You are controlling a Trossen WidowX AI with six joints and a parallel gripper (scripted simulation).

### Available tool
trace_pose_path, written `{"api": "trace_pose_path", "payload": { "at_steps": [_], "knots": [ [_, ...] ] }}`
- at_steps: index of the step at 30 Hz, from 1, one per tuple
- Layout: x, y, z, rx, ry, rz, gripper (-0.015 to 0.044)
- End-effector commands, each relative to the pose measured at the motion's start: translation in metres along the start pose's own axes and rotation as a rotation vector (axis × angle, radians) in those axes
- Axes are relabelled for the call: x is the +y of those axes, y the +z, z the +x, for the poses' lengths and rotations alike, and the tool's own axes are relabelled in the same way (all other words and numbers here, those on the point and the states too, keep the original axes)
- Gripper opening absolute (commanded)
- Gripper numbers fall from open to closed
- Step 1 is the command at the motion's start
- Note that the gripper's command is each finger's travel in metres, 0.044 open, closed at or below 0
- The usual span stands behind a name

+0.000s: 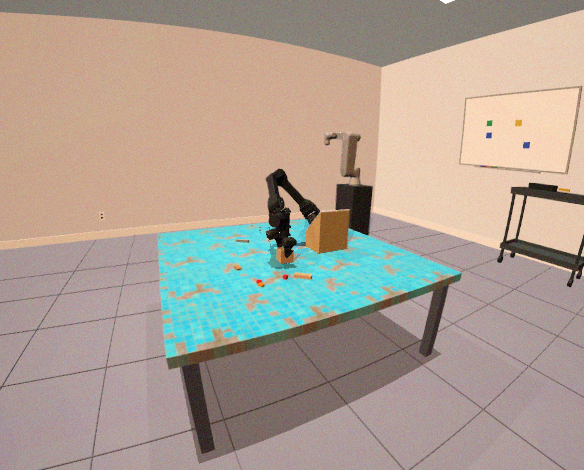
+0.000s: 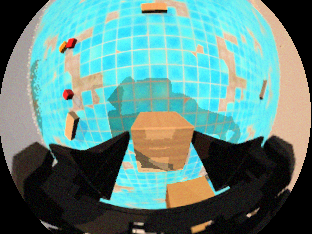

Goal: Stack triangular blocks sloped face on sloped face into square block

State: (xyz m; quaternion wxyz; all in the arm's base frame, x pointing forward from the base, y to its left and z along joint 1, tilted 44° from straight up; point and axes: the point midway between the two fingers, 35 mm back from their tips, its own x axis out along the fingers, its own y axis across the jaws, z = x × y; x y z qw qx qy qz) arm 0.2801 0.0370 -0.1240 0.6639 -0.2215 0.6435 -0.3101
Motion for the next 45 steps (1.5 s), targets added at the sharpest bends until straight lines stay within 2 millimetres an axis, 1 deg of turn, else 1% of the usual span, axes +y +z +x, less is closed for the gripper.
{"api": "trace_pose_path", "payload": {
  "at_steps": [1,5,6,8,12,13,14,15,19,20,45],
  "knots": [
    [0.000,0.000,0.000,0.000,0.000,0.000,0.0440],
    [0.000,0.000,0.000,0.000,0.000,0.000,0.0440],
    [0.000,0.000,-0.003,0.000,0.000,0.000,0.0440],
    [0.002,0.003,-0.022,0.000,0.004,-0.001,0.0440],
    [0.003,0.003,-0.087,0.001,0.006,-0.002,0.0440],
    [0.002,0.001,-0.100,0.001,0.005,-0.001,0.0440],
    [0.001,0.000,-0.108,0.001,0.005,-0.001,0.0440],
    [0.001,0.000,-0.111,0.001,0.004,-0.001,0.0440],
    [0.001,0.000,-0.111,0.001,0.004,-0.001,0.0440],
    [0.005,0.002,-0.105,-0.017,0.010,-0.009,0.0440],
    [0.005,0.002,-0.105,-0.017,0.010,-0.009,0.0440]
  ]
}}
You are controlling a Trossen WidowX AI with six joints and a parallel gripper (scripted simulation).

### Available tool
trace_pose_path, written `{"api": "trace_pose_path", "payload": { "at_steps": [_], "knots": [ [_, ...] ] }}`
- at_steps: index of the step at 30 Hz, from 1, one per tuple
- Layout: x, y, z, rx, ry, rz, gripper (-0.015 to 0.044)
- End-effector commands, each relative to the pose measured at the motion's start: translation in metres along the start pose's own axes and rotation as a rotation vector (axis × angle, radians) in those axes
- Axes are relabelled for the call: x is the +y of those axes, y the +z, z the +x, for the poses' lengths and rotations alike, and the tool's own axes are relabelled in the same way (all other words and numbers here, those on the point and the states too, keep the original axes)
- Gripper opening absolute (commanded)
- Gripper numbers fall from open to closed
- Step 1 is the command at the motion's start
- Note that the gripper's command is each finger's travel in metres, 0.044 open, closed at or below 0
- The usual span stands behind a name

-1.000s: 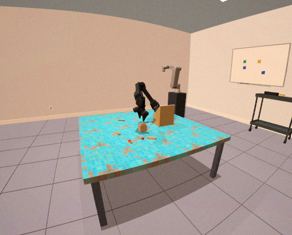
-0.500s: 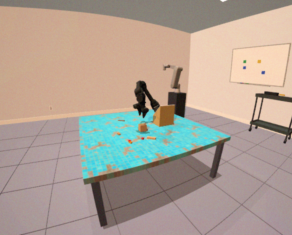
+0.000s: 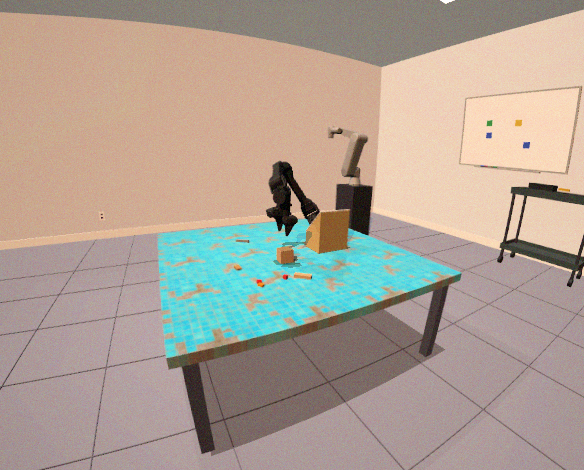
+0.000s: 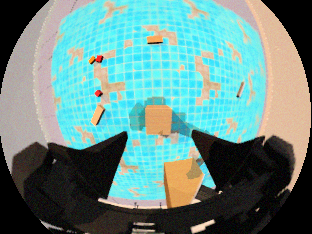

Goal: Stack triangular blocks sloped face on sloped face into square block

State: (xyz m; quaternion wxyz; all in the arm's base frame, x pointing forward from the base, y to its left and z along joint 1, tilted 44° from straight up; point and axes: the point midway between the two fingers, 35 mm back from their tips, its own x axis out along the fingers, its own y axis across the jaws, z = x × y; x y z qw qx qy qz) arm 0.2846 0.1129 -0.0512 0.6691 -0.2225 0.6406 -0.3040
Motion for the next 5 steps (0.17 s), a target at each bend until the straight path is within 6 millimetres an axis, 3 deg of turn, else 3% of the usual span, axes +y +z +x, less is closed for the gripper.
{"api": "trace_pose_path", "payload": {
  "at_steps": [1,5],
  "knots": [
    [0.0006,0.0005,0.0001,-0.003,0.001,-0.005,0.0440],
    [0.0006,0.0005,0.0001,-0.003,0.001,-0.005,0.0440]
  ]
}}
